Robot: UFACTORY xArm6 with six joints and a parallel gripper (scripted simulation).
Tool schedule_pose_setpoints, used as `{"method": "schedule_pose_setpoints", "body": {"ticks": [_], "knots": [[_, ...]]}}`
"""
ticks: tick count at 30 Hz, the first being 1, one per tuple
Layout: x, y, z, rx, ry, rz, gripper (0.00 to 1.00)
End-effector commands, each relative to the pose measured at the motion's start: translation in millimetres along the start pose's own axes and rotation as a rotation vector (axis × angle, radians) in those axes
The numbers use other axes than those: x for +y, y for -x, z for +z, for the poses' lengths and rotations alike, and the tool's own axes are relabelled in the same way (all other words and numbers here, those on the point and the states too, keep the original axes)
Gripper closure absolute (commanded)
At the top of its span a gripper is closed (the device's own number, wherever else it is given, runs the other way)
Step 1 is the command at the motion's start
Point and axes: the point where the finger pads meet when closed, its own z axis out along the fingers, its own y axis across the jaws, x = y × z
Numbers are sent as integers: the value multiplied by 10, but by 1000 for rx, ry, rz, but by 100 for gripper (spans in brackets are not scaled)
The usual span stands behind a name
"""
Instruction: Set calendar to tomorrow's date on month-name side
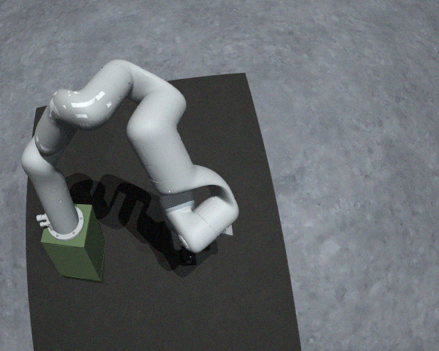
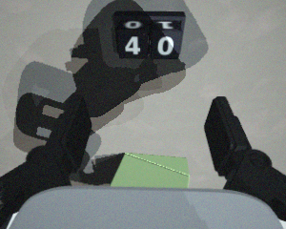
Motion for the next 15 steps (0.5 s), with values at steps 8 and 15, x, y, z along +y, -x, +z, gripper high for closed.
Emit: {"method": "schedule_pose_setpoints", "body": {"ticks": [8, 15], "knots": [[19, 11, 0, 3, 1, -145, 0], [45, 51, 14, 3, 1, -398, 0]]}}
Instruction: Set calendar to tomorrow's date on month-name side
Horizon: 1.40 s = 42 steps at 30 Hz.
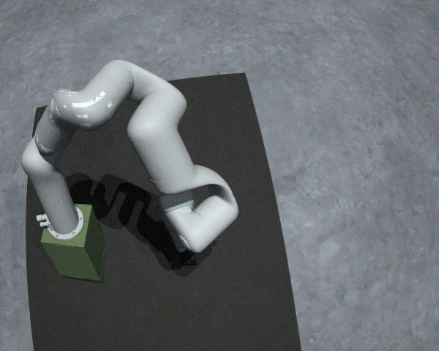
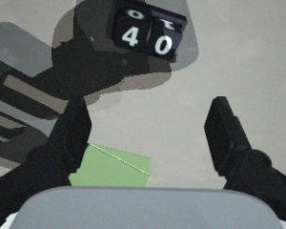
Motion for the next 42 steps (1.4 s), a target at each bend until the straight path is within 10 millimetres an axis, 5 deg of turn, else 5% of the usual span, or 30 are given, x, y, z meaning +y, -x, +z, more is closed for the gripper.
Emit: {"method": "schedule_pose_setpoints", "body": {"ticks": [1, 42], "knots": [[15, 20, 2, 19, -4, -172, 0], [73, 248, 75, 19, 9, -1439, 0]]}}
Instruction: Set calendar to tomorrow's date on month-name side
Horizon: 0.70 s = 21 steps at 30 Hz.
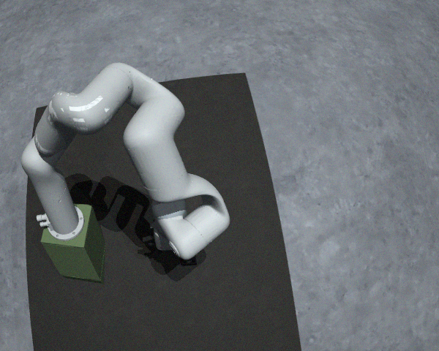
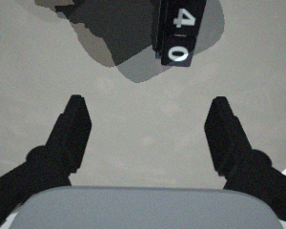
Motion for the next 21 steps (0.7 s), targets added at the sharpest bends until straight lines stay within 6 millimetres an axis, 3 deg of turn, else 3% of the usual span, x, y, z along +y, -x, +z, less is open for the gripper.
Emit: {"method": "schedule_pose_setpoints", "body": {"ticks": [1, 21], "knots": [[-6, 11, -2, 18, 31, -106, 0], [-118, 60, 37, 6, 35, -771, 0]]}}
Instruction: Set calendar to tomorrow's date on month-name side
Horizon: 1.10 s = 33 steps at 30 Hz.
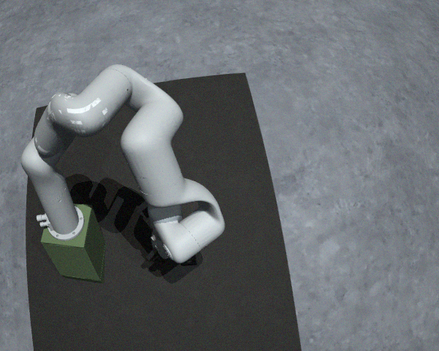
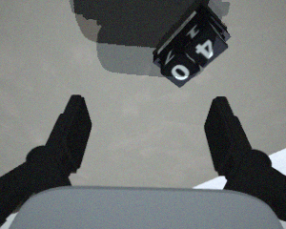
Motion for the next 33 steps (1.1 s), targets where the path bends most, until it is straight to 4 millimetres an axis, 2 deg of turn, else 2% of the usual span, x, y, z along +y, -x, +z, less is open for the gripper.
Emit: {"method": "schedule_pose_setpoints", "body": {"ticks": [1, 10, 22, 33], "knots": [[-25, 3, 2, -7, 35, -171, 0], [-64, -7, 14, -10, 34, -386, 0], [-68, -9, 27, -11, 34, -414, 0], [-62, -12, 378, -11, 35, -414, 0]]}}
